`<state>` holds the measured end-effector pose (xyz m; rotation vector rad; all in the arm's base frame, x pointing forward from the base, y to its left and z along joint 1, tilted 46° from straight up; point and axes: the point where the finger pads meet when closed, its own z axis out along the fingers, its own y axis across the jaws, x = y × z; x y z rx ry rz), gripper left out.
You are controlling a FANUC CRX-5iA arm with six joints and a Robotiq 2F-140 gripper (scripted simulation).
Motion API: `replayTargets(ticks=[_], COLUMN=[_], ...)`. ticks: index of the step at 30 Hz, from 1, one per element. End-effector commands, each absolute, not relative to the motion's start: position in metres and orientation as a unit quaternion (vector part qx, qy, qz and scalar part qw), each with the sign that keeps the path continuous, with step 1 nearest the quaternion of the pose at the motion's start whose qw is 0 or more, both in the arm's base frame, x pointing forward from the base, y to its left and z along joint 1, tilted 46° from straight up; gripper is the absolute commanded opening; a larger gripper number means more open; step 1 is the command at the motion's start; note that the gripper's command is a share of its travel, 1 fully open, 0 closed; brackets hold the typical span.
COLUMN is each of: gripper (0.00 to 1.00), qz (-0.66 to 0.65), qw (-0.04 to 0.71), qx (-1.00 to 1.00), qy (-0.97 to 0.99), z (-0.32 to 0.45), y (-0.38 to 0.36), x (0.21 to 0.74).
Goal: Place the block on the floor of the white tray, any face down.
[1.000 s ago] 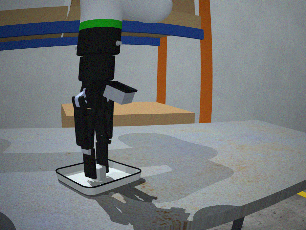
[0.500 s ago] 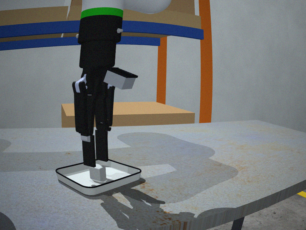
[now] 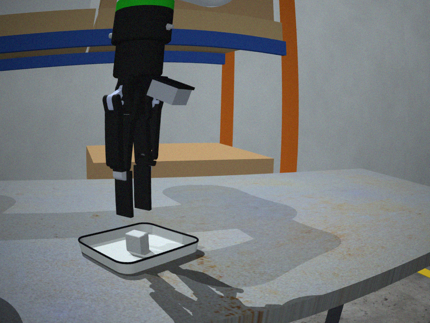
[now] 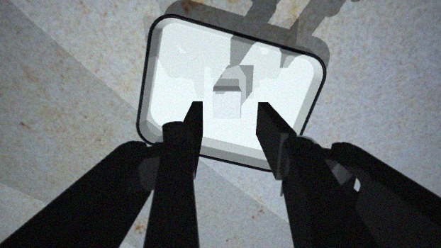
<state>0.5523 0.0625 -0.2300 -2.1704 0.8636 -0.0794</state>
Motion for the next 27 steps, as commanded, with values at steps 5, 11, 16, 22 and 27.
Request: replayTargets(ticks=[5,11,16,22,27], gripper=[0.36,0.36,0.36,0.36,0.36], qz=[-0.032,-0.032,-0.032,-0.032,-0.032], qw=[0.391,0.391,0.392,0.391,0.391], qx=[-0.855,-0.855,-0.854,-0.855,-0.855], qy=[0.34,0.34,0.34,0.34,0.34], z=[-0.229,-0.23,-0.236,-0.242,-0.244], y=[0.061,0.067,0.104,0.139,0.153], x=[0.552,0.537,0.451,0.368,0.333])
